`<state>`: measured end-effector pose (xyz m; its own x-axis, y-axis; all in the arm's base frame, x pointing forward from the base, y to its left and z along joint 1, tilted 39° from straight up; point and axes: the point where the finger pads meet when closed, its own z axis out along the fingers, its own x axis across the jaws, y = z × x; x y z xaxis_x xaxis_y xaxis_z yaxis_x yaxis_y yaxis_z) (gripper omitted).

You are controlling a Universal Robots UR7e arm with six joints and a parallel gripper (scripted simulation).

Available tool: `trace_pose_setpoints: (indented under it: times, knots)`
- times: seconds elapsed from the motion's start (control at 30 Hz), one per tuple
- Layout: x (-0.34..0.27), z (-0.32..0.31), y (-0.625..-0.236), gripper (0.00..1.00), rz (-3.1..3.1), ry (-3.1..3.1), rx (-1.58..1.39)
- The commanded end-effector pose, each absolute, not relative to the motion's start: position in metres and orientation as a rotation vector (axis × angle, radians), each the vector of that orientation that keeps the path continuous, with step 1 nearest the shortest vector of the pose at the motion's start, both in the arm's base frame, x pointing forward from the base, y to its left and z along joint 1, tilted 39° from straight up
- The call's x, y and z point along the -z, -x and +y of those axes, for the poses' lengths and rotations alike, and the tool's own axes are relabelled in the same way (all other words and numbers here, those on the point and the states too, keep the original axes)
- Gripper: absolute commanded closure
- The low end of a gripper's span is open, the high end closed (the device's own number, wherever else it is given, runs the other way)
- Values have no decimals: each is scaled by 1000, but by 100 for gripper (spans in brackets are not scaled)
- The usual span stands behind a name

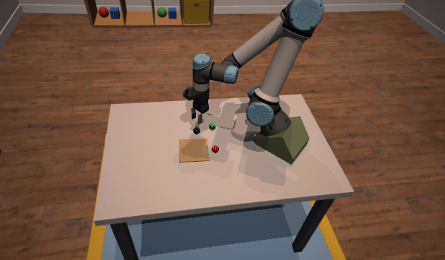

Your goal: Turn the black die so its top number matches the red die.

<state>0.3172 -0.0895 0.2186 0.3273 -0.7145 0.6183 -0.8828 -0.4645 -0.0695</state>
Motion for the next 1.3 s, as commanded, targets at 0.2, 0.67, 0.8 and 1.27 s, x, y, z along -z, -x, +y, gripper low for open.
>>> trace_pose_setpoints:
  times: [0.2,0.67,0.8,1.27]
  knots:
    - [-219,-90,-317,21,-1437,-2316,-861]
    - [-215,-92,-319,21,-1437,-2316,-861]
    - [-214,-93,-320,21,-1437,-2316,-861]
    - [-199,-103,-326,21,-1437,-2316,-861]
